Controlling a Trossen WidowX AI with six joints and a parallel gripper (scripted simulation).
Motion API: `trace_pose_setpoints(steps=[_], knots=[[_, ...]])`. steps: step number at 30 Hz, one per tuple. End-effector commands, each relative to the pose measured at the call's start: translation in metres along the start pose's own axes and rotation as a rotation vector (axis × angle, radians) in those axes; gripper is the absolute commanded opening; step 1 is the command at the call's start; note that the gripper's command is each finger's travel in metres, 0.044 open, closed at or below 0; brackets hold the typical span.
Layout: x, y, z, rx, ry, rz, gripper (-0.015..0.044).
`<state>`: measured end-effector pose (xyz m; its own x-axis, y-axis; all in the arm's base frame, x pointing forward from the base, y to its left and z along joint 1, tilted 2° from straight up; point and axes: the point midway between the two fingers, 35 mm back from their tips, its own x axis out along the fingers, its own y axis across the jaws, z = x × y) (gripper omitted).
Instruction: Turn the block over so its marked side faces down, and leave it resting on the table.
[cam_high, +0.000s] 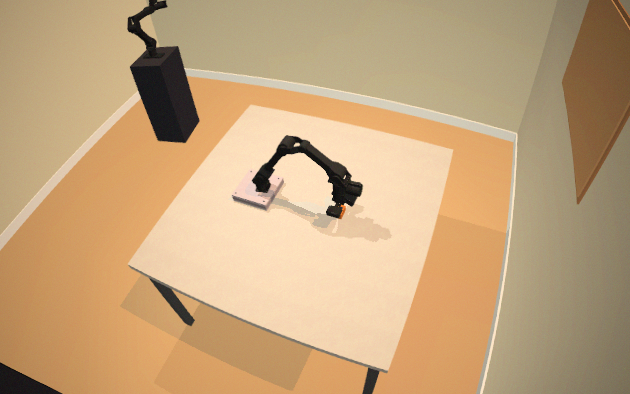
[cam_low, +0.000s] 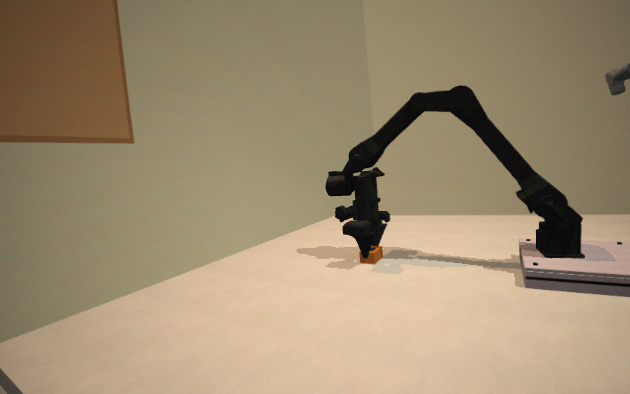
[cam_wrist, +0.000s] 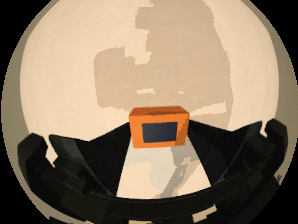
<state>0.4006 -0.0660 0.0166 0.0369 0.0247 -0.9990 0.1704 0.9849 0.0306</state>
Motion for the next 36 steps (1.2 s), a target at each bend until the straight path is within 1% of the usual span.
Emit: trace_pose_setpoints(steps=[1,19,21,24,25,31,36], knots=[[0.003,-0.001,-0.002,0.005,0.007,-0.004,0.0263],[0.003,-0.001,-0.002,0.005,0.007,-0.004,0.0142],[-0.002,0.0,-0.001,0.005,0.007,-0.004,0.009],[-0.022,0.0,-0.001,0.005,0.007,-0.004,0.0011],[-0.026,0.0,-0.001,0.005,0.007,-0.004,0.0],[-0.027,0.0,-0.001,0.005,0.004,-0.004,0.0],[-0.024,0.0,0.001,0.004,-0.057,-0.005,0.0]])
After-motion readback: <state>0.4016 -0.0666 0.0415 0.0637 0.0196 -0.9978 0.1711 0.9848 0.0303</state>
